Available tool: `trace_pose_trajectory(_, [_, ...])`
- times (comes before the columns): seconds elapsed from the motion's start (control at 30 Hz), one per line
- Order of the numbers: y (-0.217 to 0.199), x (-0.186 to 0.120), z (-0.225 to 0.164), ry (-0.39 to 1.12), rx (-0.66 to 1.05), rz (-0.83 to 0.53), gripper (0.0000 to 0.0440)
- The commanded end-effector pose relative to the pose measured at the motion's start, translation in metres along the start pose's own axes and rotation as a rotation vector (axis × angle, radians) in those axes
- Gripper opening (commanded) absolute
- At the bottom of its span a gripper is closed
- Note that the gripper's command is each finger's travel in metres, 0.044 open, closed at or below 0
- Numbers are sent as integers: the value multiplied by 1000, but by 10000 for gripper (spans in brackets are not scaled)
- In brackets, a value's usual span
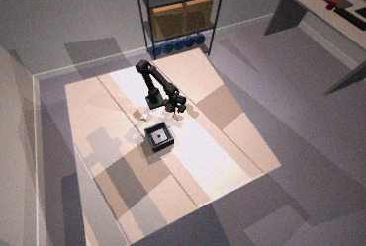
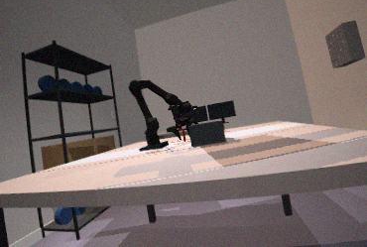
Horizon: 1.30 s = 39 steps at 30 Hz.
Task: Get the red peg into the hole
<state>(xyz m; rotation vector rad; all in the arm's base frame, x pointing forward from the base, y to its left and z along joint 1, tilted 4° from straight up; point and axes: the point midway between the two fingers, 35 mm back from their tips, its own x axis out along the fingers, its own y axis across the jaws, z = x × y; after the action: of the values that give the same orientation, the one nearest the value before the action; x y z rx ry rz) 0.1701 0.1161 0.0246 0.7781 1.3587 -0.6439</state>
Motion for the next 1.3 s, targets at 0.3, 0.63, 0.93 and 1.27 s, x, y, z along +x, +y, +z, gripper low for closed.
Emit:
trace_pose_trajectory(0.3, [-2, 2, -1, 82, 45, -22, 0])
trace_pose_trajectory(0.63, [14, -30, 23, -29, -42, 41, 0])
trace_pose_trajectory(0.93, [27, -68, 51, -126, -91, 81, 0])
trace_pose_trajectory(1.27, [36, -100, 92, -215, -82, 94, 0])
